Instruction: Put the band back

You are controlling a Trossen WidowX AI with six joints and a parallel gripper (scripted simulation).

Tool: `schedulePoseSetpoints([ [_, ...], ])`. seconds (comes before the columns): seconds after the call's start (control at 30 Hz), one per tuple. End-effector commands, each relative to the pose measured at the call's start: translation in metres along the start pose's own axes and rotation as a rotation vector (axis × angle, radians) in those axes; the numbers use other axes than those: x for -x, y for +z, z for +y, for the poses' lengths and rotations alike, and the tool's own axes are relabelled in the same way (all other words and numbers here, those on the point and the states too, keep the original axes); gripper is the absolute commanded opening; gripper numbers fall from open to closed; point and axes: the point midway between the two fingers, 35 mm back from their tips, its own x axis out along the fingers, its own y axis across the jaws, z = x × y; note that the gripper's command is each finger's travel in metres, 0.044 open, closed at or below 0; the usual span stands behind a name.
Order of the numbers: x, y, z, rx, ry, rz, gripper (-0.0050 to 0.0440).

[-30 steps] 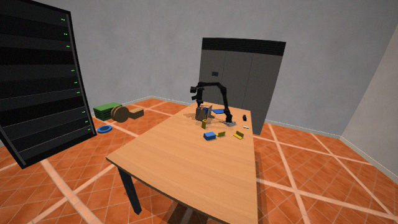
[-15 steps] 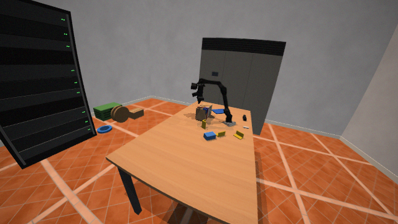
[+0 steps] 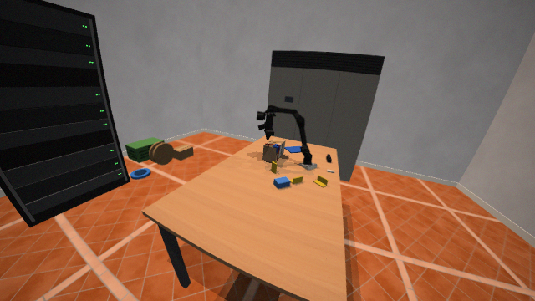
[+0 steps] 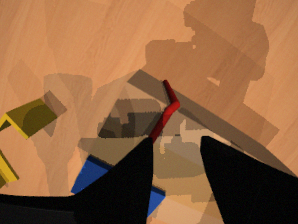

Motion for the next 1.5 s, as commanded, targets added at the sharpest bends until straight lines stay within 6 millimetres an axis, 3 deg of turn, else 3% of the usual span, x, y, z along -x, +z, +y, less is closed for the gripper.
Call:
schedulePoseSetpoints([
  [0.0, 0.000, 0.000, 0.000, 0.000, 0.000, -0.001, 0.0213],
  [0.33, 0.000, 0.000, 0.000, 0.000, 0.000, -0.001, 0.0440],
  [0.43, 0.002, -0.001, 0.000, 0.000, -0.001, -0.006, 0.0440],
  [0.6, 0.053, -0.028, 0.010, 0.002, -0.029, -0.153, 0.0440],
  [0.67, 0.060, -0.033, 0.011, 0.002, -0.032, -0.176, 0.0440],
  [0.8, 0.058, -0.031, 0.011, -0.003, -0.034, -0.173, 0.0440],
  [0.9, 0.050, -0.047, 0.026, -0.070, -0.109, -0.144, 0.0440],
  [0.97, 0.050, -0.047, 0.026, -0.070, -0.109, -0.144, 0.0440],
  [1.13, 0.036, -0.079, 0.048, -0.173, -0.290, -0.164, 0.0440],
  [1.47, 0.021, -0.115, 0.063, -0.314, -0.501, -0.393, 0.0440],
])
